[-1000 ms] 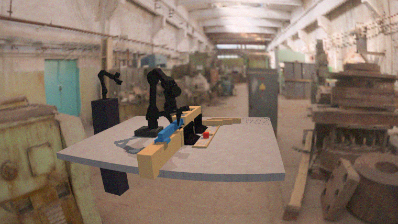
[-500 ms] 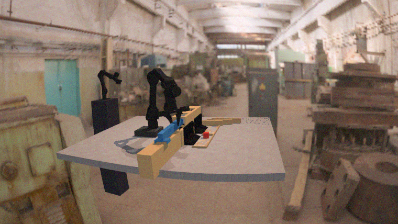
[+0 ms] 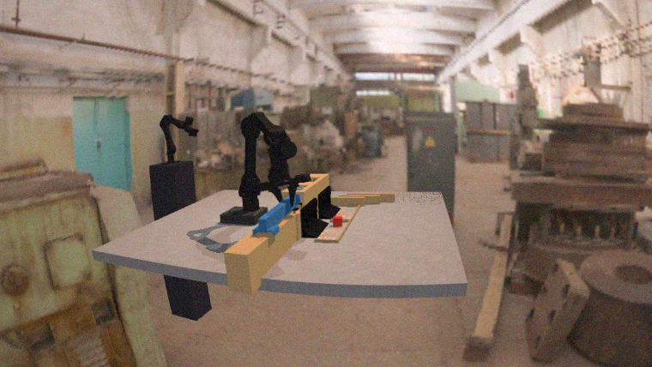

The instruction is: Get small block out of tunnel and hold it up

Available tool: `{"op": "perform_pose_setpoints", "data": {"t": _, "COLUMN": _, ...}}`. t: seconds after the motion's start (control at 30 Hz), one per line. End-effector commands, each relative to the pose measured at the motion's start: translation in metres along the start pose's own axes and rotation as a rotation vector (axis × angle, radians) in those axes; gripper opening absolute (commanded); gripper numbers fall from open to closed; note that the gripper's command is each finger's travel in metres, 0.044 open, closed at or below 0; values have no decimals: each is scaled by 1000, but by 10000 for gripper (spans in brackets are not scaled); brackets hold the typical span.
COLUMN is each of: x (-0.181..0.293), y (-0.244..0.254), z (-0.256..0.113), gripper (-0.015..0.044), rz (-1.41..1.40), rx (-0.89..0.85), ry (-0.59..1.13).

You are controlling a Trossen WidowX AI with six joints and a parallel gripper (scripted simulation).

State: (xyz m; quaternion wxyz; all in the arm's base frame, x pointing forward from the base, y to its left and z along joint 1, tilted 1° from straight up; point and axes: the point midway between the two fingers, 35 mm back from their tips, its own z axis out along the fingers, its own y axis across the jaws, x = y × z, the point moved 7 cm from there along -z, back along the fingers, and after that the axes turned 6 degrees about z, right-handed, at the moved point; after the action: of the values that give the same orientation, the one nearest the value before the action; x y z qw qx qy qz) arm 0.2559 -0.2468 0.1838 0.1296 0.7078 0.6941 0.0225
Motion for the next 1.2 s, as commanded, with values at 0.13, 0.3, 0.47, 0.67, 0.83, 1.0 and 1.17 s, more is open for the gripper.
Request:
{"op": "perform_pose_setpoints", "data": {"t": 0.13, "x": -11, "y": -1, "z": 6, "gripper": 0, "rz": 18, "rx": 4, "ry": -33}}
{"op": "perform_pose_setpoints", "data": {"t": 0.3, "x": -11, "y": -1, "z": 6, "gripper": 0, "rz": 18, "rx": 4, "ry": -33}}
{"op": "perform_pose_setpoints", "data": {"t": 0.47, "x": -11, "y": -1, "z": 6, "gripper": 0, "rz": 18, "rx": 4, "ry": -33}}
{"op": "perform_pose_setpoints", "data": {"t": 0.67, "x": 0, "y": 0, "z": 0, "gripper": 157, "rz": 0, "rx": 0, "ry": -2}}
{"op": "perform_pose_setpoints", "data": {"t": 0.83, "x": -1, "y": 3, "z": -10, "gripper": 289, "rz": 5, "rx": 1, "ry": -9}}
{"op": "perform_pose_setpoints", "data": {"t": 1.0, "x": -2, "y": 8, "z": -32, "gripper": 420, "rz": 15, "rx": 4, "ry": -27}}
{"op": "perform_pose_setpoints", "data": {"t": 1.17, "x": 9, "y": 7, "z": -29, "gripper": 440, "rz": 12, "rx": 12, "ry": -16}}
